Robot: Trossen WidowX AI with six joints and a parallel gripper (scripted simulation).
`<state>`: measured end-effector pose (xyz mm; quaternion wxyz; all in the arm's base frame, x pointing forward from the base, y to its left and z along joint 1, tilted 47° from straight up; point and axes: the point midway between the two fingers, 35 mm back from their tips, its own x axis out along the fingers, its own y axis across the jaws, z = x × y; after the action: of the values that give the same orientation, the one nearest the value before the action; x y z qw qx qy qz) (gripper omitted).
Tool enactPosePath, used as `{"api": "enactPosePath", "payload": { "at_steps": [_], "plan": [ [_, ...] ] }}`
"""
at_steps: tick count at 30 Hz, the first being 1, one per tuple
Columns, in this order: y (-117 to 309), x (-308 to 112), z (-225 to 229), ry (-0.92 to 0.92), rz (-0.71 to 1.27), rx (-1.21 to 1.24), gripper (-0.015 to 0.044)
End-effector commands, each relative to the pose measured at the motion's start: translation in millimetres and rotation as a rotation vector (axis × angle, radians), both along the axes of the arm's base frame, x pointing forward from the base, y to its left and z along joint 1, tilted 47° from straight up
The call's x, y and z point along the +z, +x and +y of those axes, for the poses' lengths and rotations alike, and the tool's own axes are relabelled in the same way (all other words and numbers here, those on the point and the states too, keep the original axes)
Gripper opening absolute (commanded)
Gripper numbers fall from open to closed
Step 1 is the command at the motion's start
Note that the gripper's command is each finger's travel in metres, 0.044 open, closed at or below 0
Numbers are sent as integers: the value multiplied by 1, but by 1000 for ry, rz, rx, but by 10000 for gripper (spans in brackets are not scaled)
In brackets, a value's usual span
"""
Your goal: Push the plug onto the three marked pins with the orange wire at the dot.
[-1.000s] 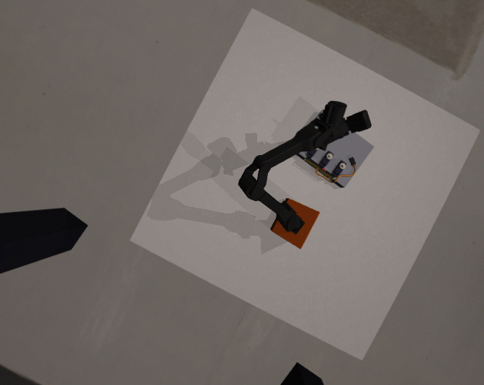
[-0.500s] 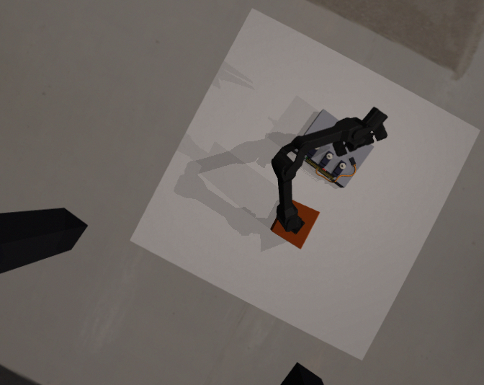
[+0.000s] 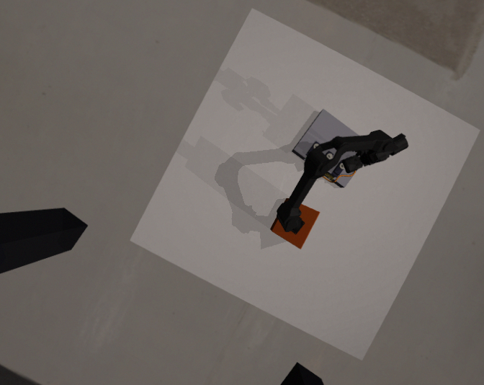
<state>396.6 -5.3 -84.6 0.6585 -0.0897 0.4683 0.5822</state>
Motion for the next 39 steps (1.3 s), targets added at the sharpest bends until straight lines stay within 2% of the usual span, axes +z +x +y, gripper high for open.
{"api": "enactPosePath", "payload": {
  "at_steps": [1,9,27,30,35,39],
  "plan": [
    [0,-6,0,37,4,13,115],
    [-4,-23,18,38,4,13,115],
    [-6,-33,28,39,4,13,115],
    [-6,-33,28,39,4,13,36],
    [-6,-33,28,39,4,13,3],
    [-3,-26,21,37,3,13,0]
  ]
}}
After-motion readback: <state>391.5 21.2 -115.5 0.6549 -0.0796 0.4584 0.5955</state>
